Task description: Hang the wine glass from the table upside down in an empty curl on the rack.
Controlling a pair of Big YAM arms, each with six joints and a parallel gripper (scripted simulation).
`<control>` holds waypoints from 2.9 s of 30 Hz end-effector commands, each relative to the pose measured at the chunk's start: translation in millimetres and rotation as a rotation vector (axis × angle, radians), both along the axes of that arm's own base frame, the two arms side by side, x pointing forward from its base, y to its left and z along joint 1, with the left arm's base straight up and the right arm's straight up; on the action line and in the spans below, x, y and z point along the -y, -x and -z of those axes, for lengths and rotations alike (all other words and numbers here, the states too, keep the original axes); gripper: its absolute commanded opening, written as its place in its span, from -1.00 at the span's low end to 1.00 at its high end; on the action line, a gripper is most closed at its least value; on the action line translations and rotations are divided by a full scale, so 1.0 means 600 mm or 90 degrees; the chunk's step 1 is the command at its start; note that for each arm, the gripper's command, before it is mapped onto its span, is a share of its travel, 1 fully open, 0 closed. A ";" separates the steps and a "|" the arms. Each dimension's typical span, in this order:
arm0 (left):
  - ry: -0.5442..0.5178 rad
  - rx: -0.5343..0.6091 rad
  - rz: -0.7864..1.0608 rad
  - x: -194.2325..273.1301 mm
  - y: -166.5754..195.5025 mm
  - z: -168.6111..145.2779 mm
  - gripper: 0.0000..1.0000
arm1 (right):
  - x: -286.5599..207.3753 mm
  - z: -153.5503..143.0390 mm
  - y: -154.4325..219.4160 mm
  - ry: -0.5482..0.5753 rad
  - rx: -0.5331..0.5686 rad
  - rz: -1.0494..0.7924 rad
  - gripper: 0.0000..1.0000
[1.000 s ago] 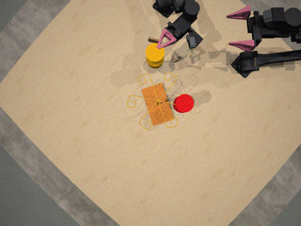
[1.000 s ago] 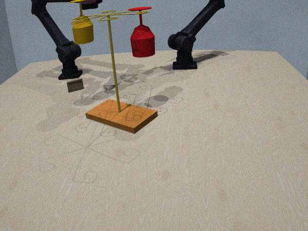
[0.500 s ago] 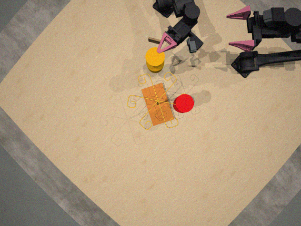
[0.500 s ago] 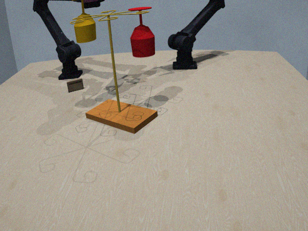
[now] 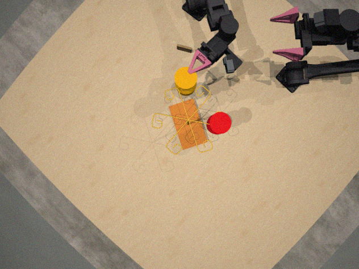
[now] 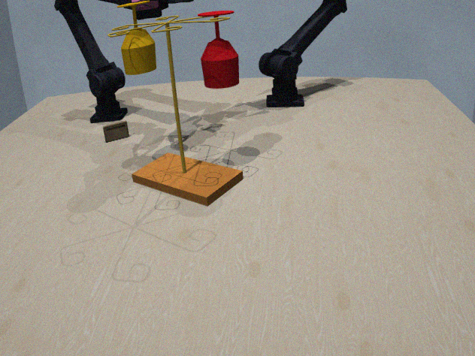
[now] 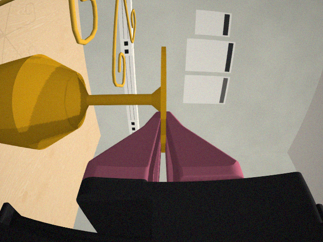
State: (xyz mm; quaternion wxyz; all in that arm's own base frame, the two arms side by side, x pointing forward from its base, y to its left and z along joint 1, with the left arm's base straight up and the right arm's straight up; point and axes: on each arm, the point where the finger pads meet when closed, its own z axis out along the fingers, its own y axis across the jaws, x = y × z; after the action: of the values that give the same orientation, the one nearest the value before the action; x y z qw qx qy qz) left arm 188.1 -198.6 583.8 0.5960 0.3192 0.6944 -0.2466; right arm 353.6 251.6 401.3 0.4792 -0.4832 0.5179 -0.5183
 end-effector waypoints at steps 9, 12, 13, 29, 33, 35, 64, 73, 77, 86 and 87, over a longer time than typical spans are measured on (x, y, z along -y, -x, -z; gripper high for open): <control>0.022 0.010 0.006 -0.002 0.011 -0.043 1.00 | -0.064 -0.065 -0.038 -0.041 0.033 -0.005 -1.00; 0.022 0.010 0.006 -0.002 0.011 -0.043 1.00 | -0.090 -0.065 -0.043 -0.041 0.033 -0.007 -1.00; 0.022 0.010 0.006 -0.002 0.011 -0.043 1.00 | -0.098 -0.065 -0.045 -0.040 0.032 -0.008 -1.00; 0.022 0.010 0.006 -0.002 0.011 -0.043 1.00 | -0.153 -0.066 -0.058 -0.045 0.032 -0.002 -1.00; 0.022 0.010 0.006 -0.002 0.011 -0.043 1.00 | -0.155 -0.063 -0.059 -0.043 0.031 -0.002 -1.00; 0.022 0.010 0.006 -0.002 0.011 -0.043 1.00 | -0.154 -0.064 -0.059 -0.044 0.032 -0.002 -1.00; 0.022 0.010 0.006 -0.002 0.011 -0.043 1.00 | -0.146 -0.030 -0.040 -0.036 0.027 -0.006 -1.00; 0.018 -0.001 -0.010 -0.014 0.010 -0.023 1.00 | -0.144 0.000 0.014 -0.029 0.022 -0.008 -1.00; 0.020 0.001 -0.010 -0.014 0.009 -0.025 1.00 | -0.147 -0.001 0.021 -0.032 0.023 -0.007 -1.00; 0.020 0.001 -0.010 -0.014 0.009 -0.025 1.00 | -0.150 0.034 0.019 -0.037 0.022 -0.001 -1.00; 0.020 0.001 -0.010 -0.014 0.009 -0.025 1.00 | -0.149 0.031 0.019 -0.040 0.023 -0.002 -1.00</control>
State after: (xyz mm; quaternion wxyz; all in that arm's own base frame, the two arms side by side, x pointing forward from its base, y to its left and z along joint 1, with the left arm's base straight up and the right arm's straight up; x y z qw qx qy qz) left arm 189.3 -196.8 581.5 0.5932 0.3137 0.7003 -0.2436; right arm 342.8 337.2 359.0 0.4794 -0.4825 0.5166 -0.5200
